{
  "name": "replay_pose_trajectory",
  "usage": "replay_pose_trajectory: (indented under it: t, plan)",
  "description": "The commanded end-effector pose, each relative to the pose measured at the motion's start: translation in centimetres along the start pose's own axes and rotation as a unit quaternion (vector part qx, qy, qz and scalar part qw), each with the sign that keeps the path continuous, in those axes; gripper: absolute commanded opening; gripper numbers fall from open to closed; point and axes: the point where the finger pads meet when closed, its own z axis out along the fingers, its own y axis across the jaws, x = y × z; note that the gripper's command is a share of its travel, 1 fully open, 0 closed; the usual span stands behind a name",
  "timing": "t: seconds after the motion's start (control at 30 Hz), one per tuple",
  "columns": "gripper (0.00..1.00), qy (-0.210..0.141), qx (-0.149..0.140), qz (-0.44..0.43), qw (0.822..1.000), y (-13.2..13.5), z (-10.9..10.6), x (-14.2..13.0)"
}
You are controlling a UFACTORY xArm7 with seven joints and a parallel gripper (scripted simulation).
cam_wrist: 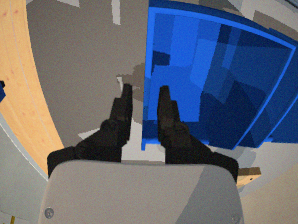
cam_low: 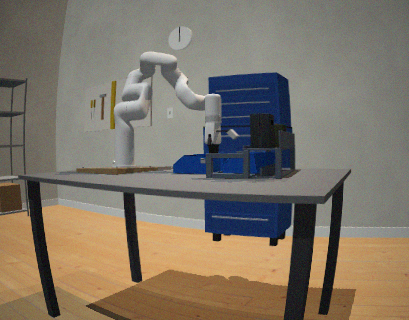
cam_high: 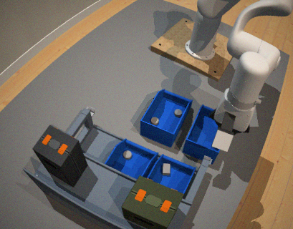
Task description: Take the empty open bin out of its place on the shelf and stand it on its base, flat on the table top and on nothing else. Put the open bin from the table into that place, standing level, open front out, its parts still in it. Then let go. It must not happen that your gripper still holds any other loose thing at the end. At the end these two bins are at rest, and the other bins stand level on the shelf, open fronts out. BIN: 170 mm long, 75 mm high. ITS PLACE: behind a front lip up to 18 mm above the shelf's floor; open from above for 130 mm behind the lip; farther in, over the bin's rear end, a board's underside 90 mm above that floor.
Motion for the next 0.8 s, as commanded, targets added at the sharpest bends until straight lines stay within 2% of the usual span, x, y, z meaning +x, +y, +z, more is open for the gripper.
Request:
replay_pose_trajectory:
  t: [0.0,0.77]
  plan:
    - [0.26,0.001,0.001,0.0,1.0,0.0,-0.3,0.1]
    - [0.26,0.001,0.001,0.0,1.0,0.0,-2.5,0.1]
